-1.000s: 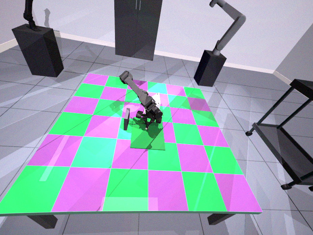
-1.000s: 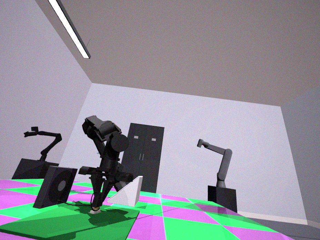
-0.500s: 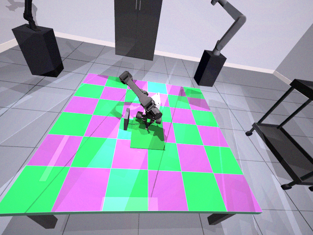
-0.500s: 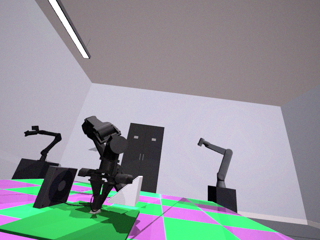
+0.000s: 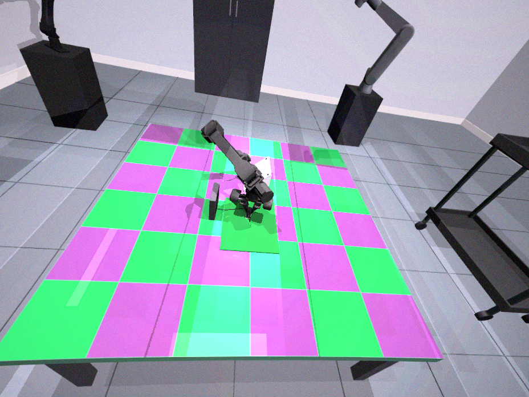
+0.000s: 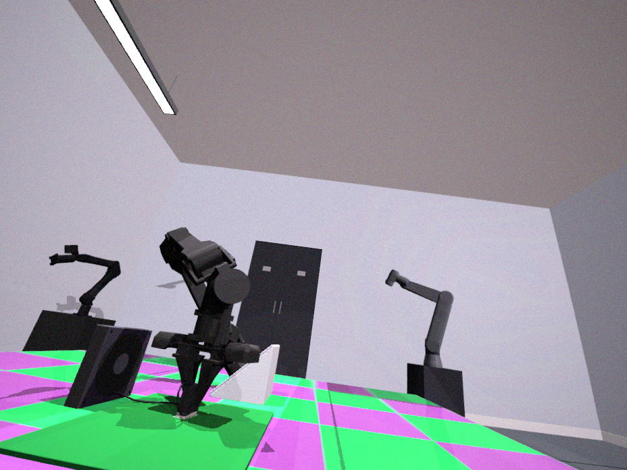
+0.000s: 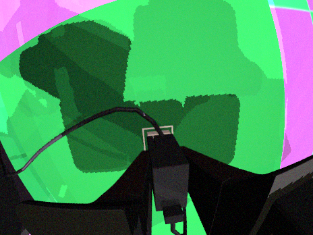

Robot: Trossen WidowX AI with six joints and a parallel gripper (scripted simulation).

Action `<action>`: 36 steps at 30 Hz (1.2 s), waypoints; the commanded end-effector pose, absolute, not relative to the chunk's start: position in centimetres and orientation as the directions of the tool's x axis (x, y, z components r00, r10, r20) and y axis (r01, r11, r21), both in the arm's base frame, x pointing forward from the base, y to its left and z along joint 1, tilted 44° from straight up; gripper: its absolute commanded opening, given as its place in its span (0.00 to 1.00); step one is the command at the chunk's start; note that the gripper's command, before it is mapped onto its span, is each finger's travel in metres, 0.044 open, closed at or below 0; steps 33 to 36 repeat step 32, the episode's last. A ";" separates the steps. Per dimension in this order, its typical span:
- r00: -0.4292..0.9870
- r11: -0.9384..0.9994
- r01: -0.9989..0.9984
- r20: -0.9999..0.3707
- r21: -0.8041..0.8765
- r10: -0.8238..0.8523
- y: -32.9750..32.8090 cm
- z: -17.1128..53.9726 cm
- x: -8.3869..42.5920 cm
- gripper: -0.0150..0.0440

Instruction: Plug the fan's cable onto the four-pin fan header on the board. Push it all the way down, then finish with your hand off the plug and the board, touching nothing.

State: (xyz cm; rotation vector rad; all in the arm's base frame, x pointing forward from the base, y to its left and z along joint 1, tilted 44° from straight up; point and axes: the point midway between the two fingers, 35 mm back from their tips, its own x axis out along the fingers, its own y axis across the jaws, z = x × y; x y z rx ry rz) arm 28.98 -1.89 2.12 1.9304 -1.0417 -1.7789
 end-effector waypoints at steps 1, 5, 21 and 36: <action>-0.039 -0.685 -0.296 -0.724 0.666 -0.688 -1.9 2.1 29.0 0.48; -0.039 -0.685 -0.296 -0.724 0.666 -0.688 -1.9 2.1 29.0 0.65; -0.043 -0.686 -0.293 -0.726 0.666 -0.686 2.6 5.7 28.3 0.69; -0.048 -0.685 -0.290 -0.725 0.668 -0.687 6.3 2.6 18.5 0.69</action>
